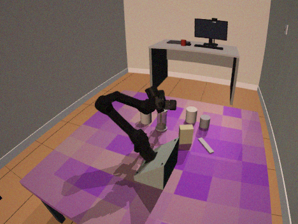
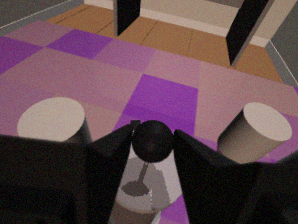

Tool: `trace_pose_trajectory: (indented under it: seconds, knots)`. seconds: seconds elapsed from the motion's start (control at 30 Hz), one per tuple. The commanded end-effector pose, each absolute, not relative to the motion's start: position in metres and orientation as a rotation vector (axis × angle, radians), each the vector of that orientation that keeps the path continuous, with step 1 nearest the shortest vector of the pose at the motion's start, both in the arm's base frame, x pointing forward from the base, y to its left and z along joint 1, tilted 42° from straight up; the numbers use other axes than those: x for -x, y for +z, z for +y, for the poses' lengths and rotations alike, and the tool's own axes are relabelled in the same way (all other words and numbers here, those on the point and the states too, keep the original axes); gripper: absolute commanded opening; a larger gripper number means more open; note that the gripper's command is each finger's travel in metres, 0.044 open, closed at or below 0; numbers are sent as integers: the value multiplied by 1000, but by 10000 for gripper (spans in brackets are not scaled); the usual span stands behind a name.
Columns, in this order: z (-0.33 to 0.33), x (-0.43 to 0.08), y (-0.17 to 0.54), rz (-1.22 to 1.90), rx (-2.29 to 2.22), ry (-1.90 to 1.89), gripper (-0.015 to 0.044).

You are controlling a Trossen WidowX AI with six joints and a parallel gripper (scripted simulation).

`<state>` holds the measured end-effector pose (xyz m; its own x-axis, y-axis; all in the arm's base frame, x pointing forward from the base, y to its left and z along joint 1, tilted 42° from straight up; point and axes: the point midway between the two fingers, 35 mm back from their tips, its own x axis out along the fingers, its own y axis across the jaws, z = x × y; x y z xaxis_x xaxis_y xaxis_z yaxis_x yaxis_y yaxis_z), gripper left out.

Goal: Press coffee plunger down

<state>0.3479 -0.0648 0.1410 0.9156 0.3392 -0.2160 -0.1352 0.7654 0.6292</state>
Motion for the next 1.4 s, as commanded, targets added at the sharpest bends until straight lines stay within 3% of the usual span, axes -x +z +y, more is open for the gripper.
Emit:
trace_pose_trajectory:
  seconds: [0.0,0.63,1.03,1.37]
  knots:
    - [-62,-349,138,345,-665,273,118]
    - [-65,-349,140,332,-654,266,118]
    - [-65,-349,140,332,-654,266,433]
    - [-103,-332,180,350,-657,269,440]
